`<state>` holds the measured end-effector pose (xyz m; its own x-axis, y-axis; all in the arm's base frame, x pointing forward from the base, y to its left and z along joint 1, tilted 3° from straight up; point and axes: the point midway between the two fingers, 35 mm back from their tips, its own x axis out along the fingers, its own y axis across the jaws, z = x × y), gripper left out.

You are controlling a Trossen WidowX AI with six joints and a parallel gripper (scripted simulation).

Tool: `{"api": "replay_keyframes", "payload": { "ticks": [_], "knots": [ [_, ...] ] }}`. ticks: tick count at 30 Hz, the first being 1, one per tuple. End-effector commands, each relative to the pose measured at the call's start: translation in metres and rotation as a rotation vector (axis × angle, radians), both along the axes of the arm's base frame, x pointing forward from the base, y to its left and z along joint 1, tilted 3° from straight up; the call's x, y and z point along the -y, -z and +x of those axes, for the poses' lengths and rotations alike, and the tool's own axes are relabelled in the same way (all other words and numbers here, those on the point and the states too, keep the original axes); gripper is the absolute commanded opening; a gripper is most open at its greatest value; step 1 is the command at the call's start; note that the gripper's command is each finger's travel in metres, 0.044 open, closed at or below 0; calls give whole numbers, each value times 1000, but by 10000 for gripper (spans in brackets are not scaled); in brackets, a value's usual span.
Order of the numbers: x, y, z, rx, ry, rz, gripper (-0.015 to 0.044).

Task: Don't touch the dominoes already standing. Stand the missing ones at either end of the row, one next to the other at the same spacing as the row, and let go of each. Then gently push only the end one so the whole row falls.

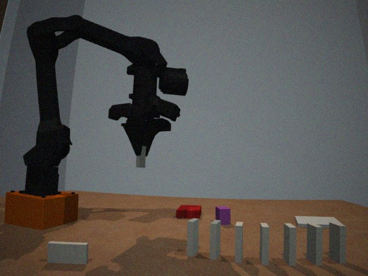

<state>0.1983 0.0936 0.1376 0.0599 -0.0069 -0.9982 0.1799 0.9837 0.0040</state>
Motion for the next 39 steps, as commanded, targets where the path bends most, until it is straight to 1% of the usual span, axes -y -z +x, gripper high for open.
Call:
{"api": "replay_keyframes", "payload": {
  "ticks": [1, 5, 9, 14, 23, 39],
  "knots": [
    [9, -8, 13, 7, -1, 8, 107],
    [43, -13, 52, 6, -5, 7, 107],
    [89, -16, 88, 9, -6, 0, 107],
    [150, -16, 115, 12, -7, -8, 107],
    [153, -12, 117, 12, -9, -8, 107],
    [155, 71, 128, 11, -15, -8, 107]
  ]
}}
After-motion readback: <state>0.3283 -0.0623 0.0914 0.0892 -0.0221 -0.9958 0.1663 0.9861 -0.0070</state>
